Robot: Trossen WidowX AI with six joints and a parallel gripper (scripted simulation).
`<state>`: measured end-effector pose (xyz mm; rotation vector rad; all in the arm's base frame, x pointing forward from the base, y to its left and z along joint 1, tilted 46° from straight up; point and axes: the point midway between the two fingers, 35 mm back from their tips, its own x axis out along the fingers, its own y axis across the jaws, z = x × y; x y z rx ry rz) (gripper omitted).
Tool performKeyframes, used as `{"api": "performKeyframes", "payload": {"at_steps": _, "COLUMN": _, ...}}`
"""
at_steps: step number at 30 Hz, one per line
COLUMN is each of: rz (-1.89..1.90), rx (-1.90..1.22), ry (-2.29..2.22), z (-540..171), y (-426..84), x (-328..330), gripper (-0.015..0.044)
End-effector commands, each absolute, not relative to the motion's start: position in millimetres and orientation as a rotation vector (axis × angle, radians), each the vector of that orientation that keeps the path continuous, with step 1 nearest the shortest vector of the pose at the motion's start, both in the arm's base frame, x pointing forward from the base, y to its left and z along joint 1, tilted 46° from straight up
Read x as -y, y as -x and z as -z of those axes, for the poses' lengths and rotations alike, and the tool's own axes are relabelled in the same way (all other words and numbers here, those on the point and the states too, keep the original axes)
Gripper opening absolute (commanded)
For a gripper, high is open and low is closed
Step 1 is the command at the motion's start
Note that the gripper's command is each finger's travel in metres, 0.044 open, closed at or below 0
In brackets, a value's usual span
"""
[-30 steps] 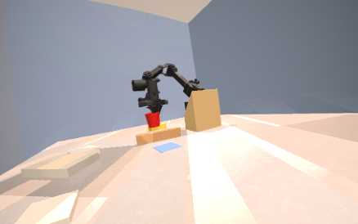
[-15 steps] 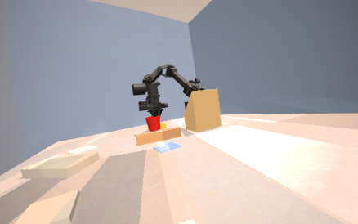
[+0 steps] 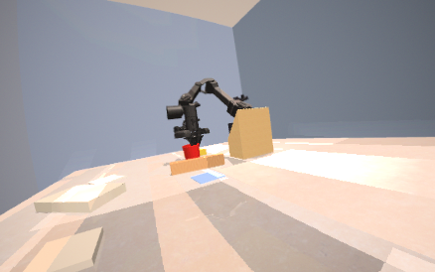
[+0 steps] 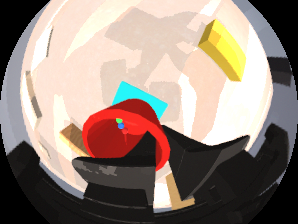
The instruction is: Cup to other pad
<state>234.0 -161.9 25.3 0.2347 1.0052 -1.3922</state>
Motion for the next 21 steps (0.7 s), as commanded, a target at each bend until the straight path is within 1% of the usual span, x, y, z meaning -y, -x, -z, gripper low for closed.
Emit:
{"api": "performKeyframes", "payload": {"at_steps": 1, "rz": 1.393, "rx": -1.007, "ry": -0.225, "z": -22.6, "y": -232.0, "x": 165.8, "gripper": 0.0000}}
{"api": "performKeyframes", "payload": {"at_steps": 15, "rz": 1.393, "rx": -1.005, "ry": -0.234, "z": -23.1, "y": -232.9, "x": 164.6, "gripper": 0.0000}}
{"api": "performKeyframes", "payload": {"at_steps": 20, "rz": 1.393, "rx": -1.005, "ry": -0.234, "z": -23.1, "y": -232.9, "x": 164.6, "gripper": 0.0128}}
{"api": "performKeyframes", "payload": {"at_steps": 21, "rz": 1.393, "rx": -1.005, "ry": -0.234, "z": -23.1, "y": -232.9, "x": 164.6, "gripper": 0.0128}}
